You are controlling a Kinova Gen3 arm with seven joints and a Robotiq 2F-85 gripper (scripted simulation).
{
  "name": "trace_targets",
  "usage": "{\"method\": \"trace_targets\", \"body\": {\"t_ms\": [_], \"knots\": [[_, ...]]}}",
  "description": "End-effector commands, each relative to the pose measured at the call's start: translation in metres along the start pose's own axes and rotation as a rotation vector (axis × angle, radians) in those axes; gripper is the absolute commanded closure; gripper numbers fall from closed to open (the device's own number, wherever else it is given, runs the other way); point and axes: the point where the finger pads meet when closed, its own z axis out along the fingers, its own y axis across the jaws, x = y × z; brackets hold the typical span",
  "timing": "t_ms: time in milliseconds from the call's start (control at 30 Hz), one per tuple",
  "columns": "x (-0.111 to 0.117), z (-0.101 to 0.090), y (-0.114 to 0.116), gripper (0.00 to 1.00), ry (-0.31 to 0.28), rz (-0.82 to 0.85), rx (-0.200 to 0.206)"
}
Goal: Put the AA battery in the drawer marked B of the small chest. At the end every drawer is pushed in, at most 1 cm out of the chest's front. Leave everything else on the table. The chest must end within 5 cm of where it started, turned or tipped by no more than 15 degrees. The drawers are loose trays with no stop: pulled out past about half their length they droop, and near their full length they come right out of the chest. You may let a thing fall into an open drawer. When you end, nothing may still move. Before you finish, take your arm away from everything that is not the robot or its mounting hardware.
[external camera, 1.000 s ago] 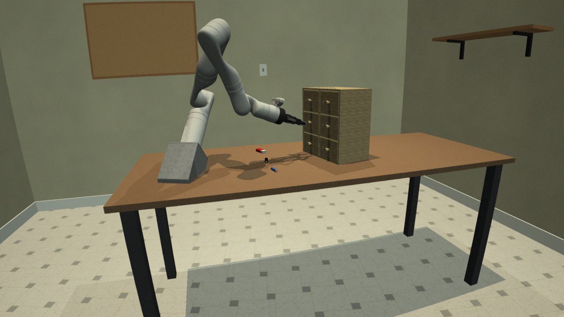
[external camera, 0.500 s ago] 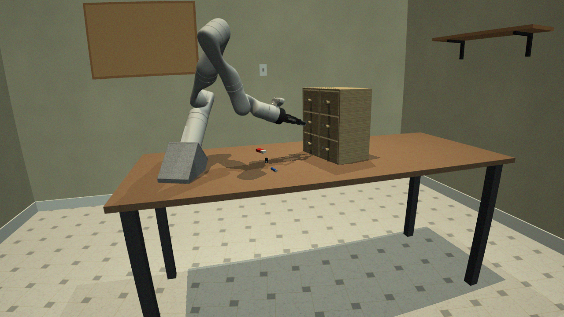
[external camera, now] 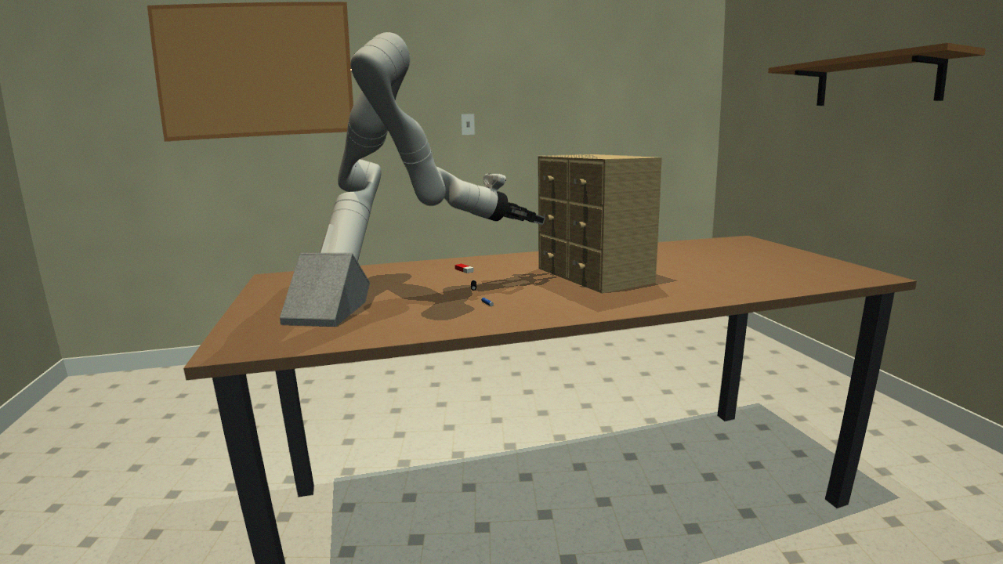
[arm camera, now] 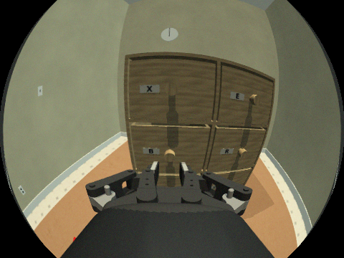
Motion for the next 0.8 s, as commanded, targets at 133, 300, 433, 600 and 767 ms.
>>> {"method": "trace_targets", "body": {"t_ms": [133,300,433,600,767], "knots": [[0.001,0.0,0.0,0.67,0.001,-0.001,0.0],[0.001,0.0,0.0,0.67,0.001,-0.001,0.0],[0.001,0.002,0.0,0.67,0.001,-0.001,0.0],[0.003,0.006,0.0,0.67,0.001,-0.001,0.0],[0.006,0.014,0.0,0.67,0.001,-0.001,0.0]]}}
